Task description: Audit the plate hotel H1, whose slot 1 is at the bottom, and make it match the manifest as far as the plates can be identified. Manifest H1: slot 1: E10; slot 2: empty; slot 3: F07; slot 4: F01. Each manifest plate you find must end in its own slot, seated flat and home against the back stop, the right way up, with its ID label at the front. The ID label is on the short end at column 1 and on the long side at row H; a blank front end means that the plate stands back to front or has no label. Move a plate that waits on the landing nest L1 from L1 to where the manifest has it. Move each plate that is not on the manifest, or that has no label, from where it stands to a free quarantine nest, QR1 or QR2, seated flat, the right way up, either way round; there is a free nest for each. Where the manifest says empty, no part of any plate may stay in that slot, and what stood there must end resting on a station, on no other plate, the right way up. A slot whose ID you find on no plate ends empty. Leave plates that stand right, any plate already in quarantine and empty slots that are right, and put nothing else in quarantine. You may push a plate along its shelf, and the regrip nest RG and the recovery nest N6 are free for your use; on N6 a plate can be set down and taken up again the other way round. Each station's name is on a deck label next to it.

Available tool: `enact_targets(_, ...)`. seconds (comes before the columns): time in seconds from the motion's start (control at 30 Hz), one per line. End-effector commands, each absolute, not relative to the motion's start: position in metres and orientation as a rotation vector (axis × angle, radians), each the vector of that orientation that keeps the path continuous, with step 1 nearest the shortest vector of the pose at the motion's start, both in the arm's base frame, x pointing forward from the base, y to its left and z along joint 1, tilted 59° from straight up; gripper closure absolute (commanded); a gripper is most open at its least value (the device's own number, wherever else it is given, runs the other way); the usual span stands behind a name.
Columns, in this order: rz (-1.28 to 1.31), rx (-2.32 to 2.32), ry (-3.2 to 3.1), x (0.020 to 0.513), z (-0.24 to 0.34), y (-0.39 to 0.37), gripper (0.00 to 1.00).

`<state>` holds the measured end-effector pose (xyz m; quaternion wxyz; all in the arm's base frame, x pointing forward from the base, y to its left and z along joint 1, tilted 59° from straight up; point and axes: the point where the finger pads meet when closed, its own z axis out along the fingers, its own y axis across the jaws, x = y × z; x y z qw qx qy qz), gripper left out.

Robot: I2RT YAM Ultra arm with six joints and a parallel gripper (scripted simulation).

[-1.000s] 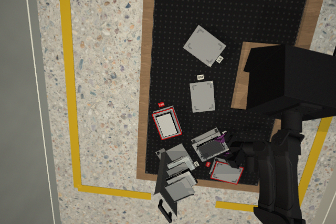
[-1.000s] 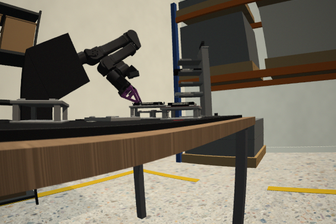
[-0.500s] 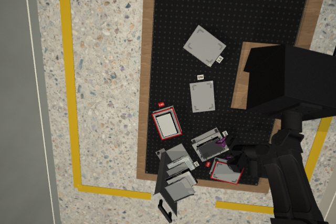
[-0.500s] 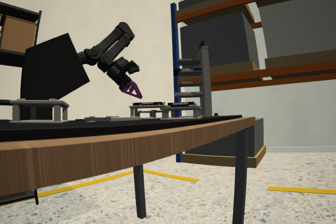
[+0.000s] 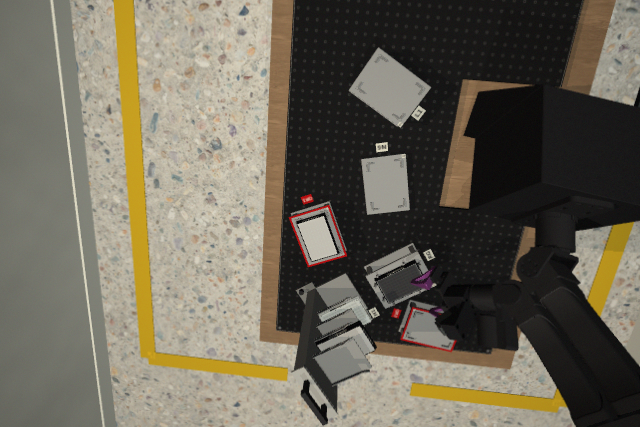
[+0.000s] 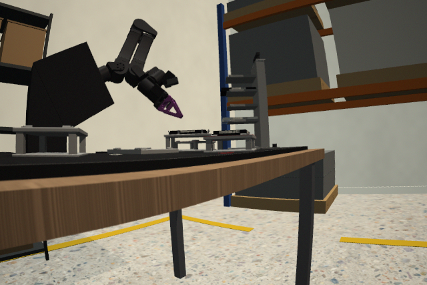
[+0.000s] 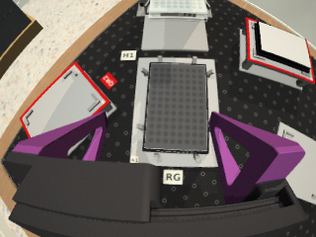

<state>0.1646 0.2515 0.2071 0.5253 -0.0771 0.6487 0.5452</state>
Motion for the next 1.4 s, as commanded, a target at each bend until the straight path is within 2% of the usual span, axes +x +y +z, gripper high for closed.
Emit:
enact_targets(0.0,1.248,-0.203,1.644,0.164,0.18,0.243,0.0)
enact_targets(0.13,1.269,-0.192,1.603,0.165,0.201,0.24,0.0)
enact_targets(1.37,1.261,-0.196,1.616,0.161,0.202,0.225,0.0)
